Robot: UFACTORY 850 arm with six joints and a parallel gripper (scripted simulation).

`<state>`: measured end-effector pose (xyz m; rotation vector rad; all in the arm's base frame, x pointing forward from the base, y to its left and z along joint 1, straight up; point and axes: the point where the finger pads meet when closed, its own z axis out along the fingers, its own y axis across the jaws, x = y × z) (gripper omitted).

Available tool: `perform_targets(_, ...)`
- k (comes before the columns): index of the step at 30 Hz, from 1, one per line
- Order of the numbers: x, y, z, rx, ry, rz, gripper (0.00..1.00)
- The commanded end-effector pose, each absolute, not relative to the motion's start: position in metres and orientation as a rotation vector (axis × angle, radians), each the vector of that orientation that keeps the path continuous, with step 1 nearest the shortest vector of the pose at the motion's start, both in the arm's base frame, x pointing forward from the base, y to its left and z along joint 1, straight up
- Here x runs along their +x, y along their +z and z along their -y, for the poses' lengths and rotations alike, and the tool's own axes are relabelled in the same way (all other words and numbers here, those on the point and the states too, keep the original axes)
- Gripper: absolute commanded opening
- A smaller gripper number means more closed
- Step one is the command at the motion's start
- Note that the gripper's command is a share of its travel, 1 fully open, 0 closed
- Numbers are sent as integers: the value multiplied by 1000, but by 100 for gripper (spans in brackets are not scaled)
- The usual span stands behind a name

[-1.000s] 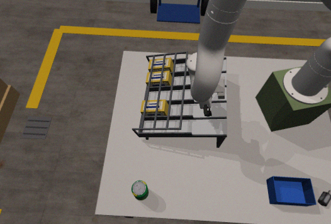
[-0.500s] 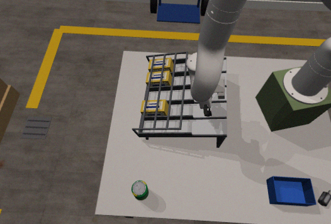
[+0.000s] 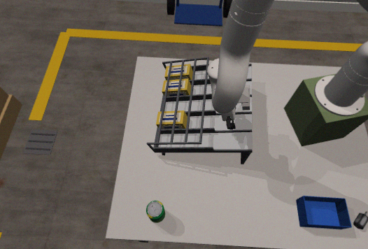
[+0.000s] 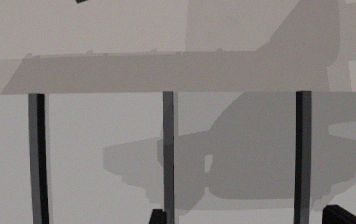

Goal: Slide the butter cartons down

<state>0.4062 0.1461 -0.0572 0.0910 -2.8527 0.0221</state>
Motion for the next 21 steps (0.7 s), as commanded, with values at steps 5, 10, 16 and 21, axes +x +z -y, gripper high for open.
perform_targets(5,414,-30,-147,91,21,2854,100)
perform_targets(10,414,-30,-147,91,21,2854,100)
perform_targets(16,414,-30,-147,91,21,2854,100)
perform_targets(21,418,38,-147,103,8,3136,100)
